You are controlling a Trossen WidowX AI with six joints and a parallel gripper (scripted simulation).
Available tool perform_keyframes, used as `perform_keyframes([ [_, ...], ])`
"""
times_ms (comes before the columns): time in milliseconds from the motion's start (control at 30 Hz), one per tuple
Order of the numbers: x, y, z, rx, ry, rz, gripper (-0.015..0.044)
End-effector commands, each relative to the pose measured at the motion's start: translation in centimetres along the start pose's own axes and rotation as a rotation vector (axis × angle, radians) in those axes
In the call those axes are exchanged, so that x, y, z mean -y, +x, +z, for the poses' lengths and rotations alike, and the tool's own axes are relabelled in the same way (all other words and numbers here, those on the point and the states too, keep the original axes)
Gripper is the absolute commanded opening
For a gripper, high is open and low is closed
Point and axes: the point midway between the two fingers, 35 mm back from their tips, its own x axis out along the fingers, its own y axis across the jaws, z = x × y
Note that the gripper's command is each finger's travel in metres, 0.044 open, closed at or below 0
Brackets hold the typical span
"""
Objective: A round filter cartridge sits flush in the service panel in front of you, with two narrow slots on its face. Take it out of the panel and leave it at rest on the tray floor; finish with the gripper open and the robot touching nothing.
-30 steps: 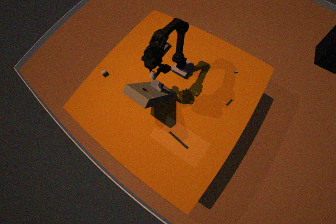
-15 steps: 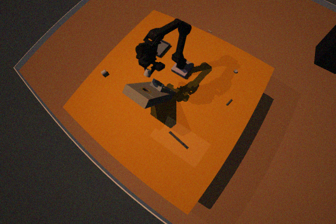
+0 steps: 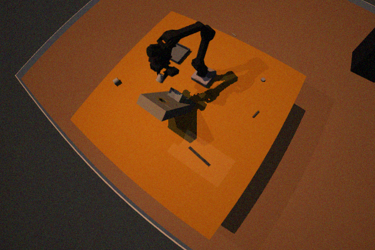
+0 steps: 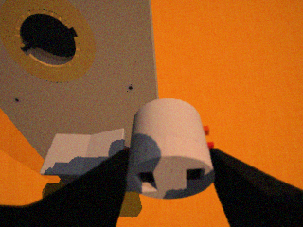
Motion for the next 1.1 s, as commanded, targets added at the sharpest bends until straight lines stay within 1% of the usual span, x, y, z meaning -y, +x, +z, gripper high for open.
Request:
perform_keyframes([
  [0,1.6,-0.2,-0.4,-0.001,0.075,-0.045,0.0000],
  [500,7.8,-1.5,-3.1,-0.003,0.374,-0.219,0.0000],
  [1067,13.5,-4.2,-7.6,0.005,0.710,-0.421,0.0000],
])
